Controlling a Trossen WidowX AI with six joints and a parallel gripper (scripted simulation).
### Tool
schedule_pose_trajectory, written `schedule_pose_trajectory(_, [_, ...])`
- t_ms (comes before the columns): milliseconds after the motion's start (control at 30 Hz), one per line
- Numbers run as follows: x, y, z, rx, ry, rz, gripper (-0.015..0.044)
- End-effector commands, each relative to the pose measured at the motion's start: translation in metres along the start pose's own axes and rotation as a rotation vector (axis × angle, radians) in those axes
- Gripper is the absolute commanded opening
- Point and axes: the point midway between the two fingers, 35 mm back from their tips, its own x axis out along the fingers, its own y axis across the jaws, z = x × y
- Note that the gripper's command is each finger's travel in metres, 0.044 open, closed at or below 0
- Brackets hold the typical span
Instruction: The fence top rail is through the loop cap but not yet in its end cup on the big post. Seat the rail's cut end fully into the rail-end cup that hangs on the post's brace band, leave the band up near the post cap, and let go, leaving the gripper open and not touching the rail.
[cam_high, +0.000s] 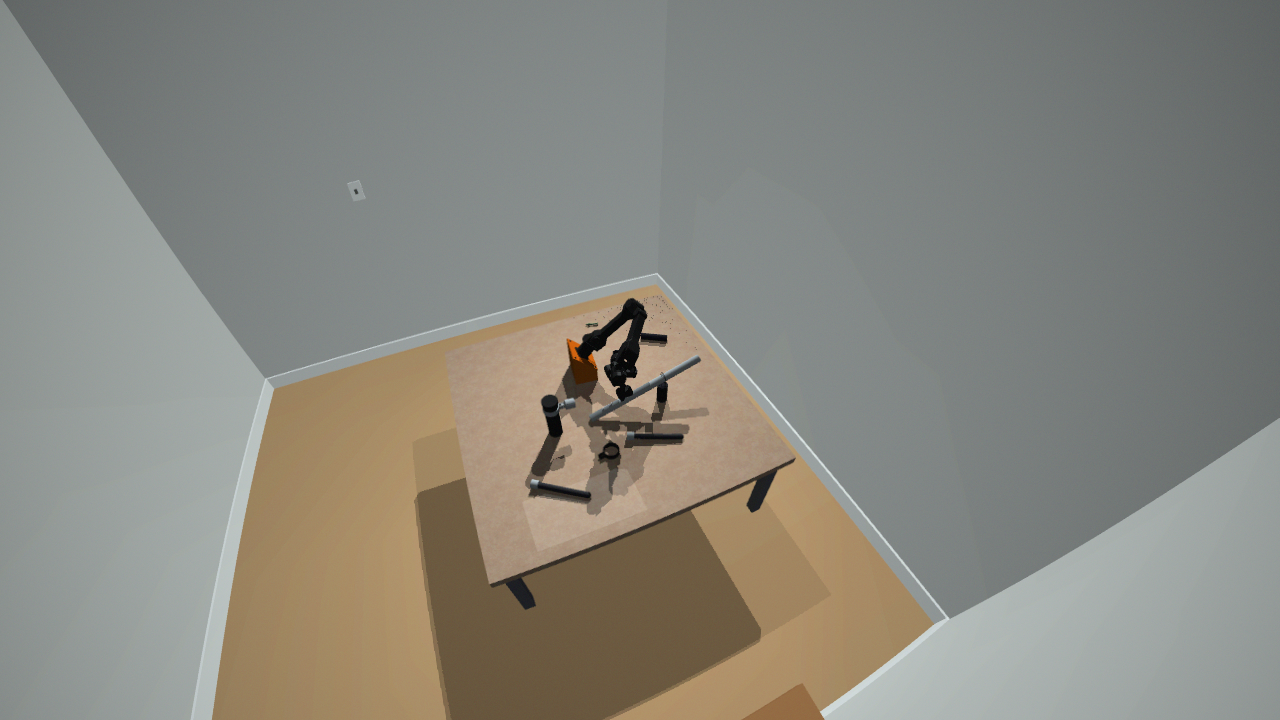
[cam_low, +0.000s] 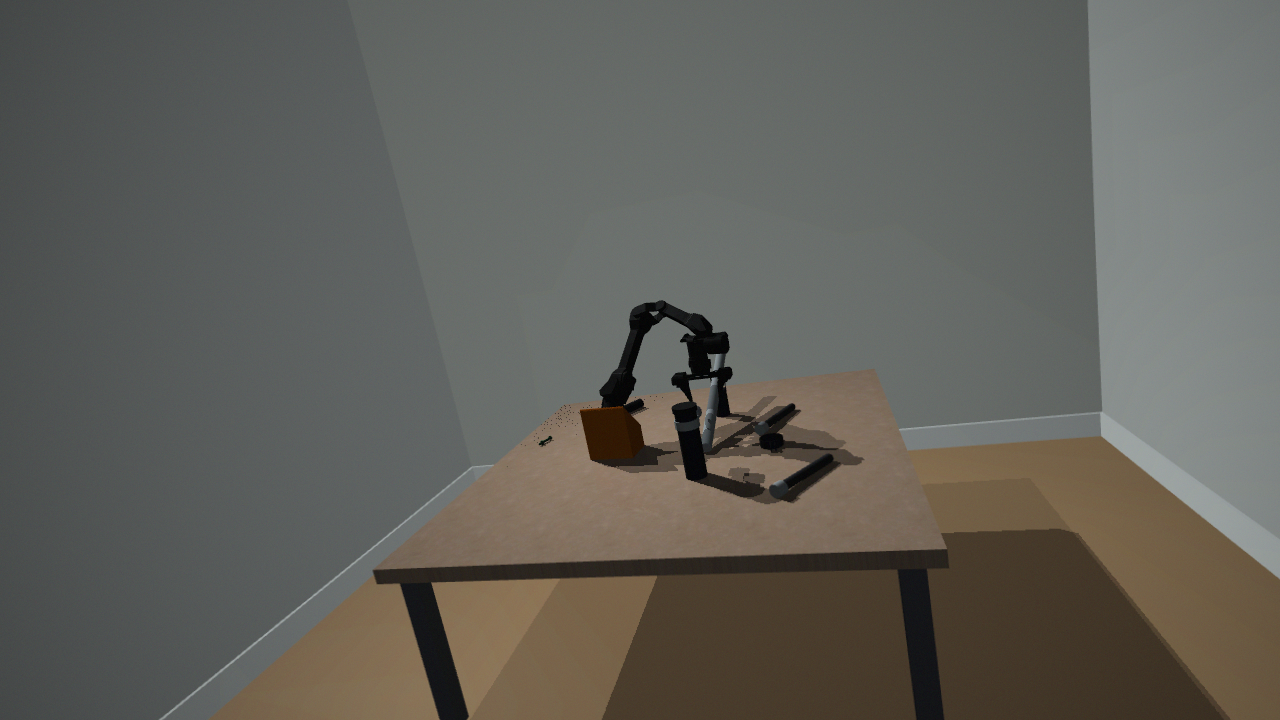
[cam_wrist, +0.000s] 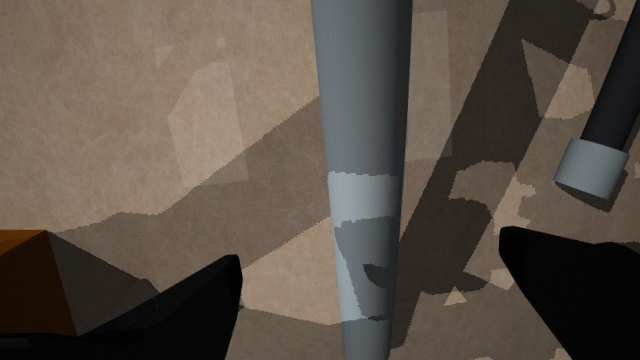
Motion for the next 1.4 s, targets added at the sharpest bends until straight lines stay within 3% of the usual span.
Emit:
schedule_pose_trajectory(0, [0.009,0.001,0.000,0.003,-0.004,0.000,0.0440])
schedule_pose_trajectory(1367, [0.075,0.000,0.001,0.003,-0.005,-0.001,0.0440])
